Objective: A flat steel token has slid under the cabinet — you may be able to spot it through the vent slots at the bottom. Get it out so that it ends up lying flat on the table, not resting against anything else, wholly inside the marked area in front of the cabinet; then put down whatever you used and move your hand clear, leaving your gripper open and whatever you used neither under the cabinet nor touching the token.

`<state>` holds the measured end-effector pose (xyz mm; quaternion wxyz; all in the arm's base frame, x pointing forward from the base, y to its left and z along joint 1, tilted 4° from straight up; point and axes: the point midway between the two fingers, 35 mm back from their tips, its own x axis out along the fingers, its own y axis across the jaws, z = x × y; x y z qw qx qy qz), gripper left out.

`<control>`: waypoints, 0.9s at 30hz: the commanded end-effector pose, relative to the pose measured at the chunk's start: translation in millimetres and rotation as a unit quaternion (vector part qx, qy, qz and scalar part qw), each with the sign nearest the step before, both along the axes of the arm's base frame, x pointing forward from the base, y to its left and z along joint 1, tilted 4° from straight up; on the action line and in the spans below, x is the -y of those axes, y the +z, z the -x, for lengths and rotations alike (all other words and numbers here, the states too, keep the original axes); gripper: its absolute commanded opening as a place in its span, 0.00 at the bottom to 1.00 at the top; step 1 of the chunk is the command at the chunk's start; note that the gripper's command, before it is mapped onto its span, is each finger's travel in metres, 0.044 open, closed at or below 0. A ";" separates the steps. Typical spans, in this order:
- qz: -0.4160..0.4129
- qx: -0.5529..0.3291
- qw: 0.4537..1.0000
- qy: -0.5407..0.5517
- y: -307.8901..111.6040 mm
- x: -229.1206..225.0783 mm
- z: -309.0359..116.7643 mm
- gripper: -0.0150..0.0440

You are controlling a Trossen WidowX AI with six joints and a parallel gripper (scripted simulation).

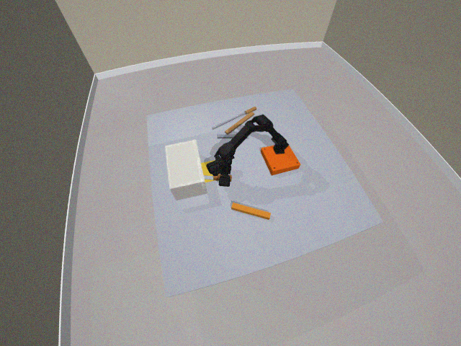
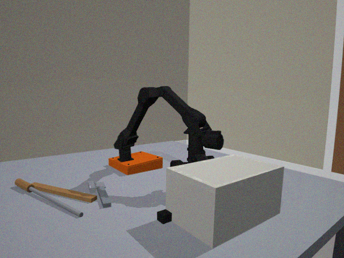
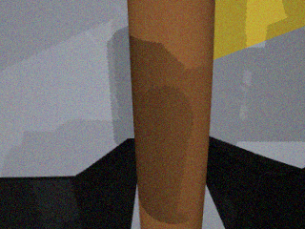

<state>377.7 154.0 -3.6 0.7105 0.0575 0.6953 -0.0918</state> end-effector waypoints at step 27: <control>0.000 -0.003 1.000 -0.001 -2.3 -8.3 34.8 0.25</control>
